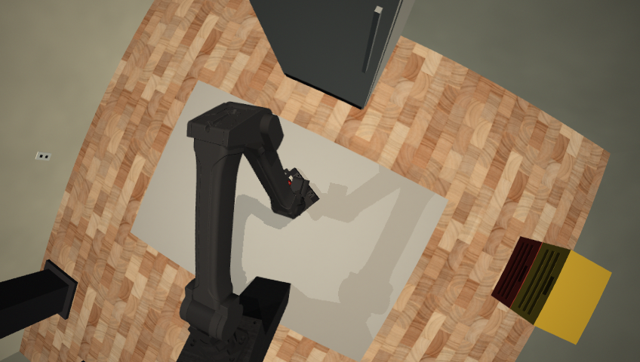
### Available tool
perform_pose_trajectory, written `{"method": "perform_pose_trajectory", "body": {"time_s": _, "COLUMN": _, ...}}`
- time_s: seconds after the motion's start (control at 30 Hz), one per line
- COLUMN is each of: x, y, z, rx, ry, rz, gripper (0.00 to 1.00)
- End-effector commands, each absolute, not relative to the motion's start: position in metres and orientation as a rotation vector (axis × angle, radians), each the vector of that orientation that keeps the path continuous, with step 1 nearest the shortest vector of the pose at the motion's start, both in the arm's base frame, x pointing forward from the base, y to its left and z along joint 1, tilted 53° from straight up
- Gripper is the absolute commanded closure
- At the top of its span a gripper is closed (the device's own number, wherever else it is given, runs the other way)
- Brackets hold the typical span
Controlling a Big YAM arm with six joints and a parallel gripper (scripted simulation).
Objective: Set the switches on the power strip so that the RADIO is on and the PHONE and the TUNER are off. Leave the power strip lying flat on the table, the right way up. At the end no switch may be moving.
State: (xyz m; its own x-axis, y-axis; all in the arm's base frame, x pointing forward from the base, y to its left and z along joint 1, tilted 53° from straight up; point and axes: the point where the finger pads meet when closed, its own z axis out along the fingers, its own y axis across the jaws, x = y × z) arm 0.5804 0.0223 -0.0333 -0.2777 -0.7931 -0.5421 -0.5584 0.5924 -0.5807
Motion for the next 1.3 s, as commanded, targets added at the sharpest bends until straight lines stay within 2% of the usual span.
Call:
{"method": "perform_pose_trajectory", "body": {"time_s": 0.0, "x": 0.587, "y": 0.024, "z": -0.038, "rx": -1.072, "ry": 1.964, "rz": -0.353, "gripper": 1.0}}
{"method": "perform_pose_trajectory", "body": {"time_s": 0.93, "x": 0.587, "y": 0.023, "z": -0.029, "rx": -1.069, "ry": 1.959, "rz": -0.357, "gripper": 1.0}}
{"method": "perform_pose_trajectory", "body": {"time_s": 1.27, "x": 0.555, "y": 0.012, "z": -0.02, "rx": -1.077, "ry": 1.984, "rz": -0.354, "gripper": 1.0}}
